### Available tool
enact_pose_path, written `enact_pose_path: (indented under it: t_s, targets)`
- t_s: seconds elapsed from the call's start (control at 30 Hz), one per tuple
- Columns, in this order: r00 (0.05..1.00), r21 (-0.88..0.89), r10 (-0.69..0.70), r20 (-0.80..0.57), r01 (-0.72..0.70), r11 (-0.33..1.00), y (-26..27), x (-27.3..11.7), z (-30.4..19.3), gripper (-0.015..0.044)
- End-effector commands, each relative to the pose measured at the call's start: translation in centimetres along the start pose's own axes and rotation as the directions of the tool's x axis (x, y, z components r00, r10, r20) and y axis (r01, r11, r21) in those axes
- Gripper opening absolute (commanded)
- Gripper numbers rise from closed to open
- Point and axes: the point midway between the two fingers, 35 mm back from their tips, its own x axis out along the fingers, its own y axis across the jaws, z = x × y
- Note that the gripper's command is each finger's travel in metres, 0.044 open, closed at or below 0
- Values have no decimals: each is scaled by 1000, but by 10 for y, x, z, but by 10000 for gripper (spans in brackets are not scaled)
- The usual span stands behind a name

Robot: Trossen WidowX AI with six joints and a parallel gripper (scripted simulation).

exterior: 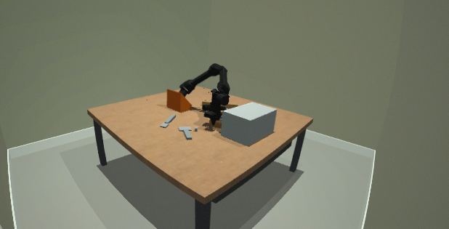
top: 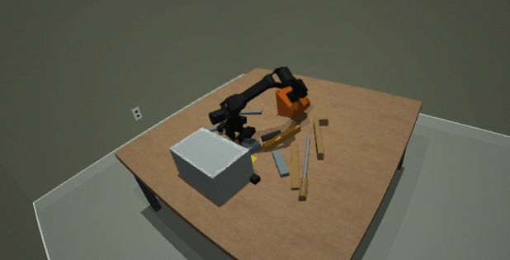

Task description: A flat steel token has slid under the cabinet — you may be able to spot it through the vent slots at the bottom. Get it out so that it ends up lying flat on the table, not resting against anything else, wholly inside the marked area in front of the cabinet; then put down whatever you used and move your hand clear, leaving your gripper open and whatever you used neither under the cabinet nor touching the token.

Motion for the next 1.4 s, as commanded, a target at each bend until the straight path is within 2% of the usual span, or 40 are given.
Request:
enact_pose_path:
  t_s: [0.0, 1.37]
  targets:
    - [1000, -1, -6, -2, 6, 1000, 0, 1, 4, 0]
    - [1000, 0, -6, -1, 6, 1000, 1, 1, 46, 0]
